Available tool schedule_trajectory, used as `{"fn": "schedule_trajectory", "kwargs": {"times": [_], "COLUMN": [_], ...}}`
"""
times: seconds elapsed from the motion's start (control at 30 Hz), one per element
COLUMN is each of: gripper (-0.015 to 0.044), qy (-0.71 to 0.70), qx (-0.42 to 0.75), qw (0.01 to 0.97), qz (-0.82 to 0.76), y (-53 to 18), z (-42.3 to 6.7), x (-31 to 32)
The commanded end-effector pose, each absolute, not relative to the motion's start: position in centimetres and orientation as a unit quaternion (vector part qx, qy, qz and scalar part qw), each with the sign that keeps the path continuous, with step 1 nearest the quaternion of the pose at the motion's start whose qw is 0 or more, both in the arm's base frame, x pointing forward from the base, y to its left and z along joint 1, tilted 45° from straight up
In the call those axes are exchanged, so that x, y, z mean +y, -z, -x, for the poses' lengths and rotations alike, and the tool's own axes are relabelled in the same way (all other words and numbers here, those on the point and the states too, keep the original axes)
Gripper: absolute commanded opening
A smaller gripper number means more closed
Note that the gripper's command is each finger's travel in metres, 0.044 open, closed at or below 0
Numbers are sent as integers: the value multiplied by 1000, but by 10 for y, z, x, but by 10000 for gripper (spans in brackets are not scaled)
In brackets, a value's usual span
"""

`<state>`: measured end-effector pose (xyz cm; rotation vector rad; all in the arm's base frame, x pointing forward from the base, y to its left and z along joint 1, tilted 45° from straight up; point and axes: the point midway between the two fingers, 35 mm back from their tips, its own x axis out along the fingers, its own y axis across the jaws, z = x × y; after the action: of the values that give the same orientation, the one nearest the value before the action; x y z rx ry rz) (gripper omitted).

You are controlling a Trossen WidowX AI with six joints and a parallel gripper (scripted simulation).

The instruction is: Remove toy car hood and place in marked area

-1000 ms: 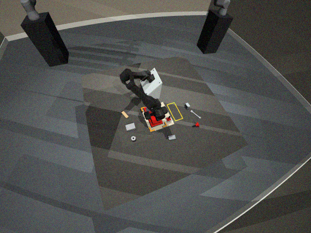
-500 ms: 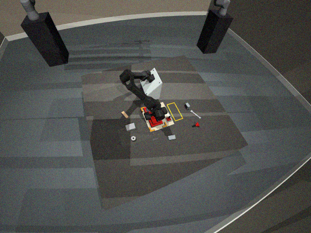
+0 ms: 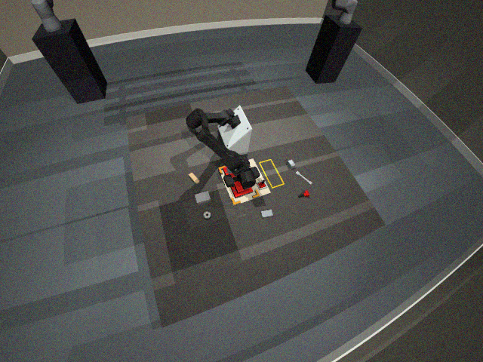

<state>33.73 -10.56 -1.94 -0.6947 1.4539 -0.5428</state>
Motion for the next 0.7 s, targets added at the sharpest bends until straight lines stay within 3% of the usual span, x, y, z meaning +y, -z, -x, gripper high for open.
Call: {"fn": "schedule_trajectory", "kwargs": {"times": [0.0,0.07,0.37,0.67], "gripper": [387,335,275,39], "qy": [240,240,240,240], "qx": [642,642,642,642], "qw": [660,660,660,660], "qz": [307,307,307,307], "y": [19,19,19,16], "z": [-337,-337,-337,-337], "x": [-105,-105,-105,-102]}}
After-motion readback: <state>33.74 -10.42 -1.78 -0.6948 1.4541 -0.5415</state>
